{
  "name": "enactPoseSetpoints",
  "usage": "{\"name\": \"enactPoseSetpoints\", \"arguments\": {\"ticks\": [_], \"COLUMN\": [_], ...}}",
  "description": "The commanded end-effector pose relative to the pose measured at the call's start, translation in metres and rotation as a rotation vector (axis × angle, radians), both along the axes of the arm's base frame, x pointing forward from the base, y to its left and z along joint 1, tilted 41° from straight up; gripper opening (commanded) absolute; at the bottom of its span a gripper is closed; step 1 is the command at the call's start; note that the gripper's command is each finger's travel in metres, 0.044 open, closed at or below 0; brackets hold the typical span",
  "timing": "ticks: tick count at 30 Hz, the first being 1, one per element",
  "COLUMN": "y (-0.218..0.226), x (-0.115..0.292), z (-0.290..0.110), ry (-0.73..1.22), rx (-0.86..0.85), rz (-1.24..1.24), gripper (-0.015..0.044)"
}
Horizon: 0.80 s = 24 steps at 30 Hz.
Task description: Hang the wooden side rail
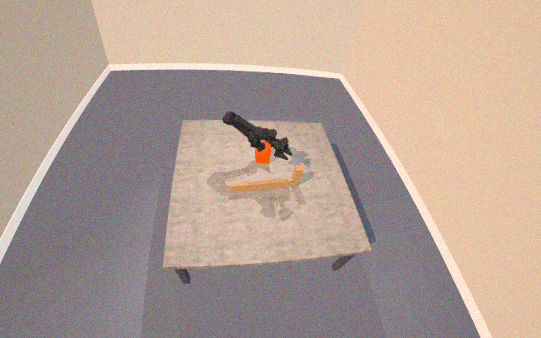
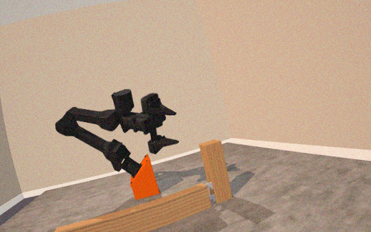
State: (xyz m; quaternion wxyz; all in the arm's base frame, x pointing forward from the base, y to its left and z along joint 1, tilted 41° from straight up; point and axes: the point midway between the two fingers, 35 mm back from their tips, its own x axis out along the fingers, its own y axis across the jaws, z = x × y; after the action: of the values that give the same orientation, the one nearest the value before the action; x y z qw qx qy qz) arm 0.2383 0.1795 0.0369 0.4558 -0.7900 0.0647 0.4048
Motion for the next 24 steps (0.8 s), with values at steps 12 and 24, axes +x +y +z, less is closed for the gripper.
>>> {"name": "enactPoseSetpoints", "arguments": {"ticks": [12,24], "y": [-0.072,-0.072], "x": [-0.030,-0.030], "z": [-0.074,-0.074], "ry": [0.203,0.203], "rx": [-0.264,-0.264], "rz": [0.082,0.082], "gripper": [0.0440,0.0440]}}
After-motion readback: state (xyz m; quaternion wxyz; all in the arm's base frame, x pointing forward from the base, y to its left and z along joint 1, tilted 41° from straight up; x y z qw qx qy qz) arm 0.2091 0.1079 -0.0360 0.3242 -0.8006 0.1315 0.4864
